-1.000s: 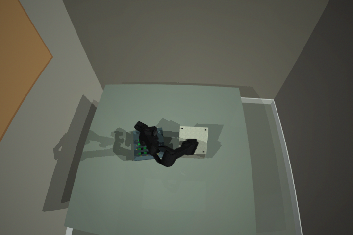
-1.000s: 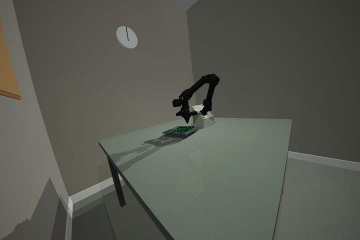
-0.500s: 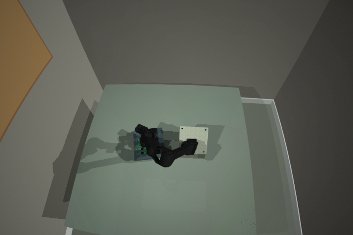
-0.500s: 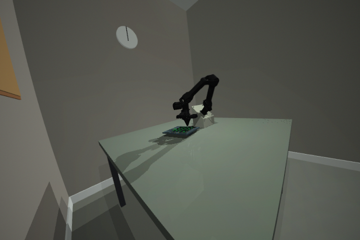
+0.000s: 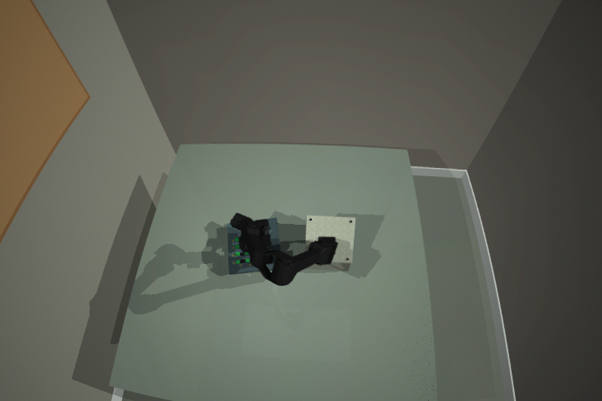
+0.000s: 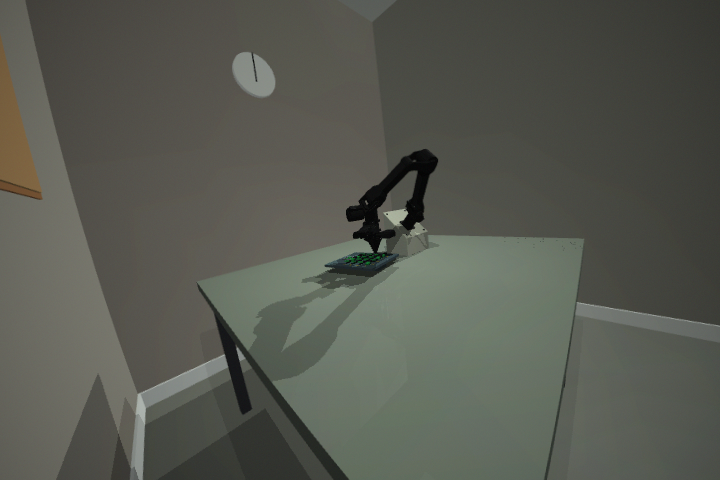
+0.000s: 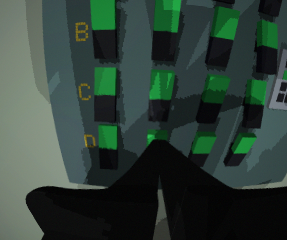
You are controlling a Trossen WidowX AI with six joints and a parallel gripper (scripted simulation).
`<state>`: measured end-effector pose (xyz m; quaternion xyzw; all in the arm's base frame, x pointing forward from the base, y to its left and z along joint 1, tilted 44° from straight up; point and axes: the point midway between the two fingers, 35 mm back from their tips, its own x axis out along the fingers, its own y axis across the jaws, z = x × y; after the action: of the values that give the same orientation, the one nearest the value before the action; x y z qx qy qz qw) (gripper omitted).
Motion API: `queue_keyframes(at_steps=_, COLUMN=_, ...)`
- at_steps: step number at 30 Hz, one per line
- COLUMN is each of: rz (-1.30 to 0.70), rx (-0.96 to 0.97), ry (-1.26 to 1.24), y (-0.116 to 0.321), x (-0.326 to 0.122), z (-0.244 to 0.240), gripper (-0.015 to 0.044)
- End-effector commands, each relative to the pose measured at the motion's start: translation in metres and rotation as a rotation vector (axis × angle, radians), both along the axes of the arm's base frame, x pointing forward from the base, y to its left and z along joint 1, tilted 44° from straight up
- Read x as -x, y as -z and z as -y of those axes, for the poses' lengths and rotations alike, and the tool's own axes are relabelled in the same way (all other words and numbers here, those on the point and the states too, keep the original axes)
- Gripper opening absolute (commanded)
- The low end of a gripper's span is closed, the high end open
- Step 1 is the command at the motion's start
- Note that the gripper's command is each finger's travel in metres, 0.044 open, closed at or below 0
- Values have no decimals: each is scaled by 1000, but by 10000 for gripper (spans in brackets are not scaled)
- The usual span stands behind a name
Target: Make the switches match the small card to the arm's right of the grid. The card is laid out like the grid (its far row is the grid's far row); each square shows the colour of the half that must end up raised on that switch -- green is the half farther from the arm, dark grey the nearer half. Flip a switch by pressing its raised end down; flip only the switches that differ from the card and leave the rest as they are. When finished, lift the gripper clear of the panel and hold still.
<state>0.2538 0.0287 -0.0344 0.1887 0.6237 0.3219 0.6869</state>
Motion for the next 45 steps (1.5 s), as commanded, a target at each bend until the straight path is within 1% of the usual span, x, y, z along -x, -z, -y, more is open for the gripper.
queue_keyframes(at_steps=1, rz=0, rx=-6, ry=3, y=0, x=0, z=-1, gripper=0)
queue_keyframes(at_steps=45, rz=0, rx=-6, ry=3, y=3, x=-1, z=-5, gripper=0)
